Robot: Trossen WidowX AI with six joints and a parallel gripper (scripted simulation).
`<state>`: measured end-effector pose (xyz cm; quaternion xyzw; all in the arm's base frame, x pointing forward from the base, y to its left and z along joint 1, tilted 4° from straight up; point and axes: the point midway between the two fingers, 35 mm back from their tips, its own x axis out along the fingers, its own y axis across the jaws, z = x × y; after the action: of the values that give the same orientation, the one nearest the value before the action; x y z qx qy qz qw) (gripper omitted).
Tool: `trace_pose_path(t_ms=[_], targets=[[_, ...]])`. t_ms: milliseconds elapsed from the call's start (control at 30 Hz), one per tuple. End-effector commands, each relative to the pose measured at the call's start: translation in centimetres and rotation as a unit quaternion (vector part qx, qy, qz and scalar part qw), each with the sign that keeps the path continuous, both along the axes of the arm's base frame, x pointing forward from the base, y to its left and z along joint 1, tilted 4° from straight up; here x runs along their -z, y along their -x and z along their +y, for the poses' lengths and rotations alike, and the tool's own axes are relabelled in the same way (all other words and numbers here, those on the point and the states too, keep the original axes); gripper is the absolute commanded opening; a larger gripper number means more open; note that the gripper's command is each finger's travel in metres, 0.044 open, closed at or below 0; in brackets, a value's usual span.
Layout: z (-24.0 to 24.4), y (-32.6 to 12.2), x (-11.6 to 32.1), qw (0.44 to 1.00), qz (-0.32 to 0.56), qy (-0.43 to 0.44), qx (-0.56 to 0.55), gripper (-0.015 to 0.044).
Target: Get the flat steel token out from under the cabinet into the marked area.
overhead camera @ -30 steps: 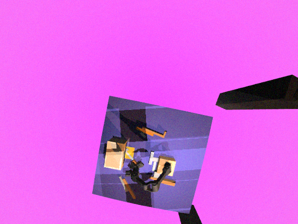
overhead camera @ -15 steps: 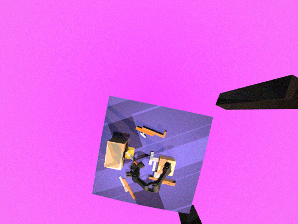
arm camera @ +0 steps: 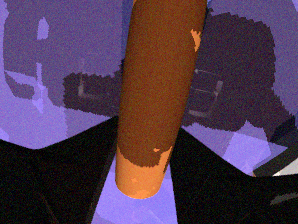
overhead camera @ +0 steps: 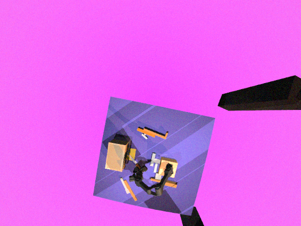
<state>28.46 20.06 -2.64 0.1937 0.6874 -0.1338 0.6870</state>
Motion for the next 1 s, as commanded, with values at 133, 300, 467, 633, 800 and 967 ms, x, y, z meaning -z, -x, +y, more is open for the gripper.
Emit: trace_pose_path(t_ms=[133,300,467,633,800,967], targets=[[0.7,1.4,0.1,1.000,0.001,0.003,-0.001,0.0000],[1.1,2.1,0.1,1.000,0.001,0.003,-0.001,0.0000],[1.6,2.8,0.0,1.000,0.002,0.002,-0.001,0.0000],[2.0,3.5,0.0,1.000,0.002,0.002,-0.001,0.0000],[2.5,4.2,0.0,1.000,0.002,0.002,-0.001,0.0000],[2.7,4.3,-0.1,1.000,0.002,0.001,-0.001,0.0000]])
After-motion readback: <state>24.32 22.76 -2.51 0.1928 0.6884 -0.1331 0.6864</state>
